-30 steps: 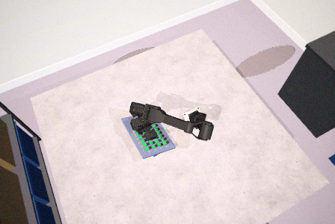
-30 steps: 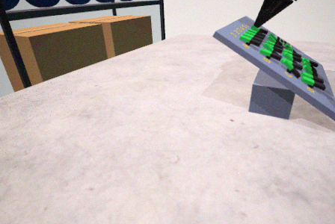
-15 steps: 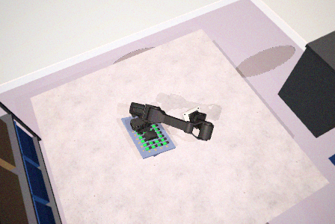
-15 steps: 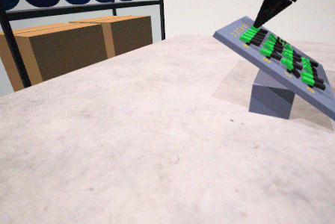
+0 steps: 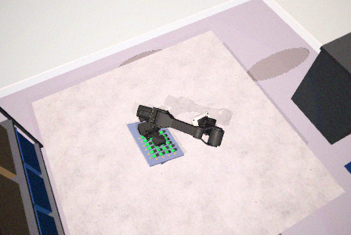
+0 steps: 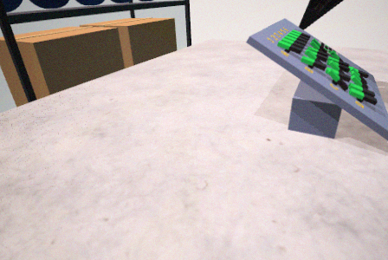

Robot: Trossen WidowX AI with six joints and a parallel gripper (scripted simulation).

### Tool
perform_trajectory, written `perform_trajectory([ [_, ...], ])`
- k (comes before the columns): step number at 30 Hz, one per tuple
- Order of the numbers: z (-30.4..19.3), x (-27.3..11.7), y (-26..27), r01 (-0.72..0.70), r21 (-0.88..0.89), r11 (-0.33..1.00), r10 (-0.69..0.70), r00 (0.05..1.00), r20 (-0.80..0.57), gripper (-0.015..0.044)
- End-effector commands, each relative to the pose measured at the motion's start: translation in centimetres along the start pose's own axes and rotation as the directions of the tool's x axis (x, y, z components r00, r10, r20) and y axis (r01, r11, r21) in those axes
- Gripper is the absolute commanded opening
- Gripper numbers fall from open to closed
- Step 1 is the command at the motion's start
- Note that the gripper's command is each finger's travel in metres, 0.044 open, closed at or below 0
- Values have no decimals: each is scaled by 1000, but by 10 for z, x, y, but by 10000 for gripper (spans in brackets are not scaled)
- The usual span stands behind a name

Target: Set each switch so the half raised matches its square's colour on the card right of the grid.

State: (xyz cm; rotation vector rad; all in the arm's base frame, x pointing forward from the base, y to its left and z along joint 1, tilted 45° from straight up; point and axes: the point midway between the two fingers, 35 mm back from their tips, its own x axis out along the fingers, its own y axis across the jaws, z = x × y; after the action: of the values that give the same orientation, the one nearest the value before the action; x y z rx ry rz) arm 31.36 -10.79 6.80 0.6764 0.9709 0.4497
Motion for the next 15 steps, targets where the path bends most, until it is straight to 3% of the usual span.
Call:
perform_trajectory([
  [1,1,-41,-3,15,-1,1000,-15,999,32,0],
  [15,-40,-43,-3,15,1,1000,-15,999,29,0],
])
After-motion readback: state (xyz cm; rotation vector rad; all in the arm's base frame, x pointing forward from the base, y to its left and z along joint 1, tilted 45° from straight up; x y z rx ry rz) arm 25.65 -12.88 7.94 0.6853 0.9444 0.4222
